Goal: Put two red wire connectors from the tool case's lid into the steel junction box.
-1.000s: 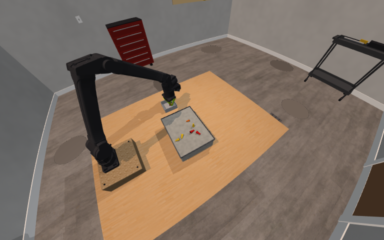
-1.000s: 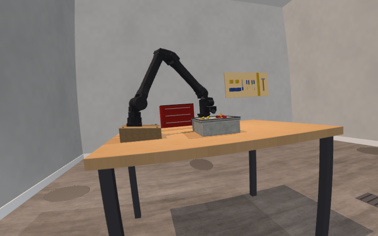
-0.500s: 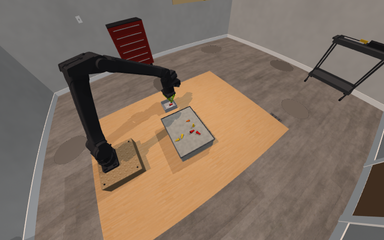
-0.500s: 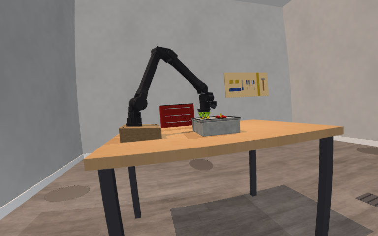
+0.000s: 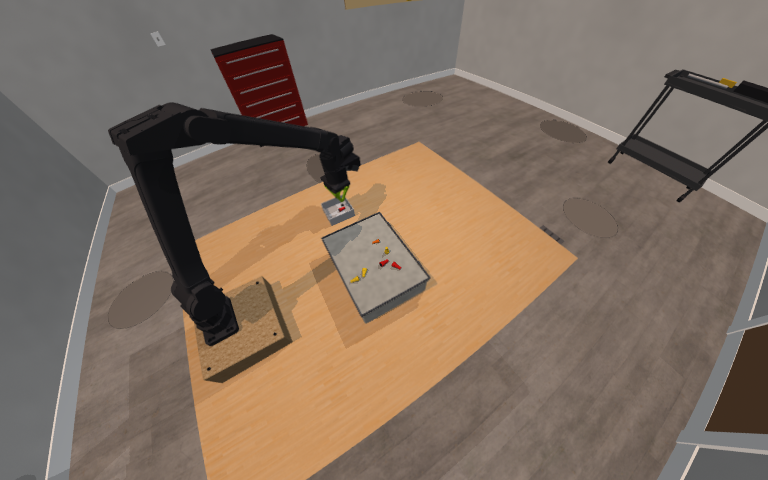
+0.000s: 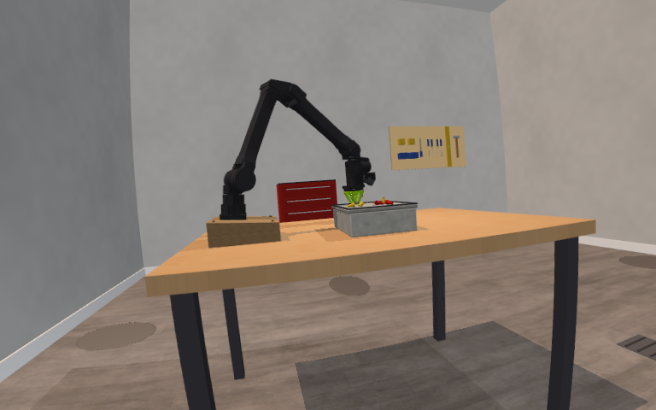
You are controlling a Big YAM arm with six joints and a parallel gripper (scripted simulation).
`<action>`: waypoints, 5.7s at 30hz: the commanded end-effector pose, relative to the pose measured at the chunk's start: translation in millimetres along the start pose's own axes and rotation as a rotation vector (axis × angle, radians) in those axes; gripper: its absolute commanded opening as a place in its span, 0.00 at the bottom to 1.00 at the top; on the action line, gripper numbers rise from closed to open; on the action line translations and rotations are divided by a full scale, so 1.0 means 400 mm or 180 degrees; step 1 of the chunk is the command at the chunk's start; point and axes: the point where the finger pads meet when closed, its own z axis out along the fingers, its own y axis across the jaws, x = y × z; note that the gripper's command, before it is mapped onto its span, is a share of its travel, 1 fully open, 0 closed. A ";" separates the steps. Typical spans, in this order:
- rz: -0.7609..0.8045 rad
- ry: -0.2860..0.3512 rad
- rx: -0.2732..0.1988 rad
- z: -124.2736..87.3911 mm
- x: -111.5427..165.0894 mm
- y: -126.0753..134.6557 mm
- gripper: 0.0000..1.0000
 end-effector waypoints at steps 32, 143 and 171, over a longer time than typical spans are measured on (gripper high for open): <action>-0.0006 -0.0037 -0.0013 -0.277 -0.019 0.019 0.29; 0.4195 0.0012 0.0039 -0.111 0.146 -0.955 0.29; 0.4187 0.0028 0.0043 -0.051 0.158 -0.954 0.29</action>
